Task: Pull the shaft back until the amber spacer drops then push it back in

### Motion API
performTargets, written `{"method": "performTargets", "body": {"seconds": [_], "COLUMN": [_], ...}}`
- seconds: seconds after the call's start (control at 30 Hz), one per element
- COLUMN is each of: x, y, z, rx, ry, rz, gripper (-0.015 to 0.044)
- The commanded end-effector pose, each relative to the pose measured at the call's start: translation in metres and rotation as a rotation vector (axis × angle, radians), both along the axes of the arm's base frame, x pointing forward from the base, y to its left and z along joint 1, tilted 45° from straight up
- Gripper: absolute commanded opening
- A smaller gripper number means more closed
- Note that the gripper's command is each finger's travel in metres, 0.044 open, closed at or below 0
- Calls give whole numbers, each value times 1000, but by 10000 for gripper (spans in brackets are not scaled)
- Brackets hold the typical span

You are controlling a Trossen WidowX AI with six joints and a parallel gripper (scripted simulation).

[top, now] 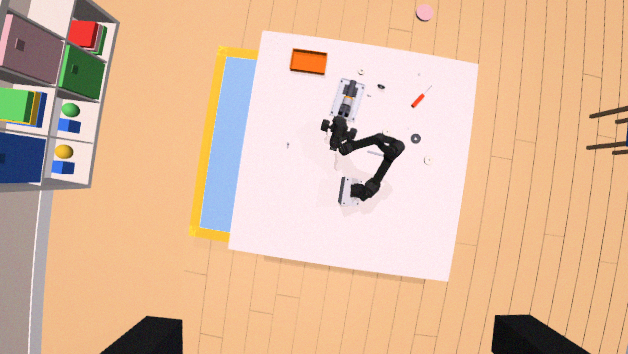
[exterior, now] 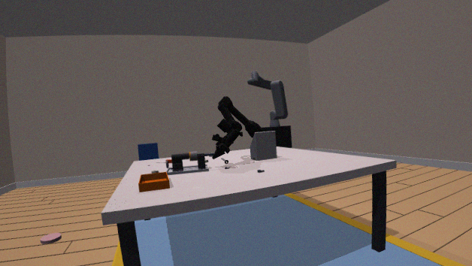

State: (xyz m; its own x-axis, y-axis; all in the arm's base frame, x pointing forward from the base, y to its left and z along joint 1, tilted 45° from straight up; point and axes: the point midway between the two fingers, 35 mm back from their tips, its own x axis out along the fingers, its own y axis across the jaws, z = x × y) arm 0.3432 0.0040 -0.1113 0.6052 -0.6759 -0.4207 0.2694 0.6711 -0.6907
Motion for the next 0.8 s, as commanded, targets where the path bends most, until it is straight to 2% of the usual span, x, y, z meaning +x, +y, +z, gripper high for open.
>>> {"method": "performTargets", "body": {"seconds": [0.0, 0.77], "x": [-2, -4], "y": [0, 1], "z": [0, 0], "rx": [-2, -2], "ry": [-1, -1], "rz": [-2, -2], "gripper": [0, 0]}}
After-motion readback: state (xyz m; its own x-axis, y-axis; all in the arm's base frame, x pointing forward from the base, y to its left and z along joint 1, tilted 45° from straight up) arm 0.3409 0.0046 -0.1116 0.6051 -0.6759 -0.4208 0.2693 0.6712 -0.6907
